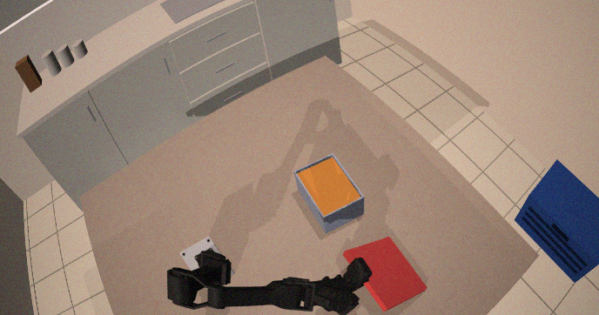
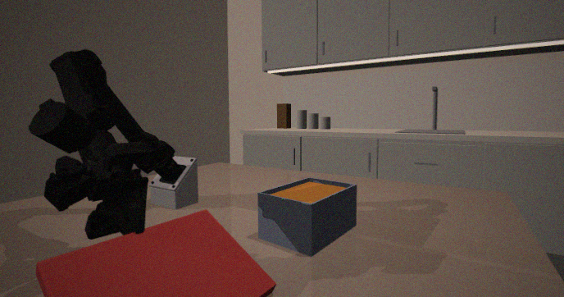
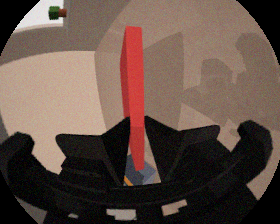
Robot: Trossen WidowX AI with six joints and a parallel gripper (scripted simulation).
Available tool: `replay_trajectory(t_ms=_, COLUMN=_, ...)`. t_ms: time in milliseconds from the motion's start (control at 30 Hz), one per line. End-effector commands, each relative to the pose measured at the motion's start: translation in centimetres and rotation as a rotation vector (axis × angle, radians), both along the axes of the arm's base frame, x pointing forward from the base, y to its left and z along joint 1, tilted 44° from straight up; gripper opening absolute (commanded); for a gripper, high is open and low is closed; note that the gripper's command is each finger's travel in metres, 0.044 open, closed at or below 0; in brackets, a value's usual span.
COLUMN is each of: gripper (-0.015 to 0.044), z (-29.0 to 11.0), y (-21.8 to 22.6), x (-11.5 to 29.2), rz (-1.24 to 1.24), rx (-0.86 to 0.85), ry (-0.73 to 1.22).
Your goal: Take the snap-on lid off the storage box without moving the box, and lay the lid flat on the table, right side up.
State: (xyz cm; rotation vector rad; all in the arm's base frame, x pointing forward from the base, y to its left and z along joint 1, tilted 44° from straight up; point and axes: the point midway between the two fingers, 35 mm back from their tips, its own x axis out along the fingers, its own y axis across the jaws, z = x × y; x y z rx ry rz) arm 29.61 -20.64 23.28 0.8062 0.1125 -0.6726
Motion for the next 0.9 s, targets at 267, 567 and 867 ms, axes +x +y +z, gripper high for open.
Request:
replay_trajectory(t_ms=267, gripper=0.0000, z=-1.9, y=-0.9, x=0.0, rz=-0.008, rx=0.016, ry=0.027)
replay_trajectory(t_ms=567, gripper=0.0000, z=-2.4, y=-1.4, x=0.0, rz=-0.008, rx=0.016, ry=0.027)
replay_trajectory(t_ms=867, gripper=0.0184, z=-1.4, y=-1.3, x=0.0, rz=-0.008, rx=0.016, ry=0.027)
